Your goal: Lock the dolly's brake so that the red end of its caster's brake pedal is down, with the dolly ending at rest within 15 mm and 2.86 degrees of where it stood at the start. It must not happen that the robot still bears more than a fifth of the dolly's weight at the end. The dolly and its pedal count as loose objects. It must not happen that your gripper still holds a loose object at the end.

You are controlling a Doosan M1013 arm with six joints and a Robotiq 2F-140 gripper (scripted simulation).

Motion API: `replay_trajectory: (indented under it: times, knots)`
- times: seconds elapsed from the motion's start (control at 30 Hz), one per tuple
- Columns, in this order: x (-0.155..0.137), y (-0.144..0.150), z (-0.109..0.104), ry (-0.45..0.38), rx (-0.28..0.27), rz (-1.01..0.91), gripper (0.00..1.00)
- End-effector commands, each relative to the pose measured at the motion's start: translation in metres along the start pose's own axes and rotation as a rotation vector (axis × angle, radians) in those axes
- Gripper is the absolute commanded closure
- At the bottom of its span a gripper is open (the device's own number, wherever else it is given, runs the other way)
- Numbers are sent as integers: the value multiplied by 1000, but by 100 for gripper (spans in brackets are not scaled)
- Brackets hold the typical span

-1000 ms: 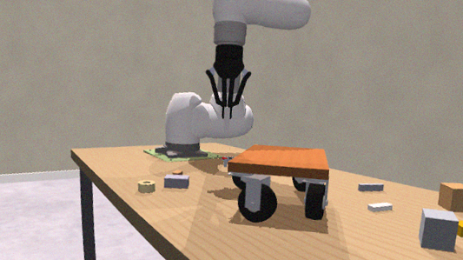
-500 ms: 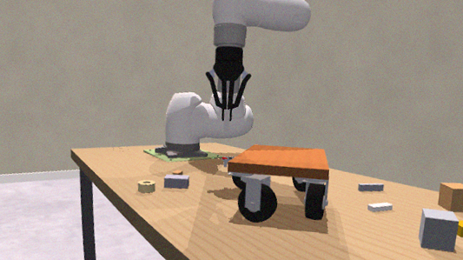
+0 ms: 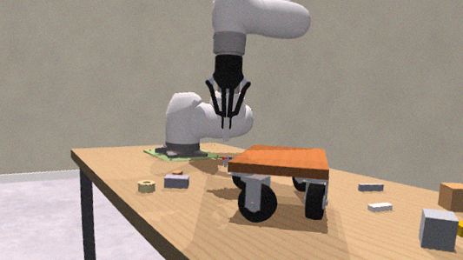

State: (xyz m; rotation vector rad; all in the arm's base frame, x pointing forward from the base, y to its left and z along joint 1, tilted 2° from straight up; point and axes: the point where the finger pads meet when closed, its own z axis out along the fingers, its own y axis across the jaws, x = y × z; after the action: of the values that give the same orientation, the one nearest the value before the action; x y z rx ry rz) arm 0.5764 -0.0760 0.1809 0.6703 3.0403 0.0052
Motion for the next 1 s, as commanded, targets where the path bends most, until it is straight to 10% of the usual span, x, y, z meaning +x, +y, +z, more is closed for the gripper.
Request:
replay_trajectory:
  times: [0.0,0.97]
  knots:
    - [0,0,8,0,0,0,100]
    - [0,0,43,0,0,0,100]
